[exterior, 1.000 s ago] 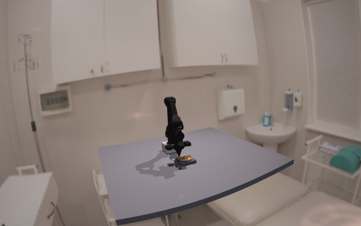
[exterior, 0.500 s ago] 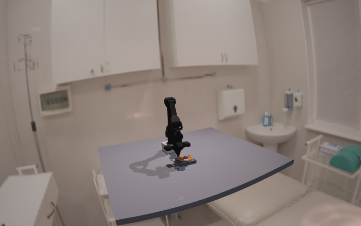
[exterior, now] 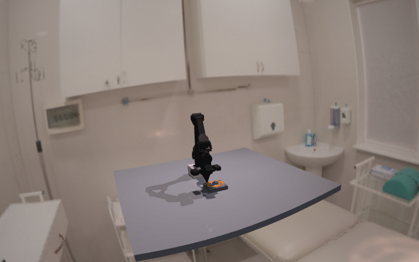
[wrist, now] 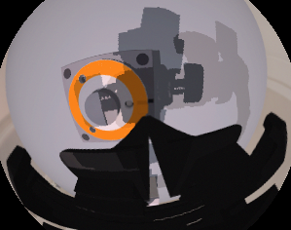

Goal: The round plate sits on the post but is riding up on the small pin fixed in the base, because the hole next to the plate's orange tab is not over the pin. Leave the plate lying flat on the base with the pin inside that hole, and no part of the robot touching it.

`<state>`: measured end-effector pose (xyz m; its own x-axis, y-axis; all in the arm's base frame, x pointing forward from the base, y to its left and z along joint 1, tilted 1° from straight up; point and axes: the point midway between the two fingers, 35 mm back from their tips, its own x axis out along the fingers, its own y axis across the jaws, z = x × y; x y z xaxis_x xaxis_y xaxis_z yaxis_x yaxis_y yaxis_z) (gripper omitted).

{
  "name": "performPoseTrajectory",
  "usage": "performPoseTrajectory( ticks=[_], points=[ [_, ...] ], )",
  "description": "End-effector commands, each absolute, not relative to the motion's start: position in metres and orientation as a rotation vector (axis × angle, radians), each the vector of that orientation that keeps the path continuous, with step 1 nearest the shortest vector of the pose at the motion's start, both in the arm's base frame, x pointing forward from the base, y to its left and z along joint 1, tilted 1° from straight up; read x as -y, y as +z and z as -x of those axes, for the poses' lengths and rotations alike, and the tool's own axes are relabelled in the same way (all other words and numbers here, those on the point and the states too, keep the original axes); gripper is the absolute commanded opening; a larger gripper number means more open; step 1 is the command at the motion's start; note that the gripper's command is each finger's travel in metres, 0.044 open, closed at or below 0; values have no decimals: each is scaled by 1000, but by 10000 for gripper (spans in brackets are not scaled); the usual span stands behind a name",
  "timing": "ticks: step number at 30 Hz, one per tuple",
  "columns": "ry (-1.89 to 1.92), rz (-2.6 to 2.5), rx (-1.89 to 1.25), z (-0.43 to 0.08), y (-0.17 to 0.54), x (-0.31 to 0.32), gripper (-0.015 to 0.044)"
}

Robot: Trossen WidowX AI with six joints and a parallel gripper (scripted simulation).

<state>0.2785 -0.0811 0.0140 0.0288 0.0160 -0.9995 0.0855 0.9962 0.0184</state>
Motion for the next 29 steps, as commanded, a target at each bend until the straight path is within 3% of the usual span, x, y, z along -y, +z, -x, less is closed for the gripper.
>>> performPoseTrajectory(
  ticks=[1, 12, 29],
  points=[
    [-50, -76, -1547, -281, 13, 82, 0],
    [-50, -76, -1547, -276, 59, 81, 0],
    [-53, -82, -1548, -277, 53, 81, 0]
  ],
)
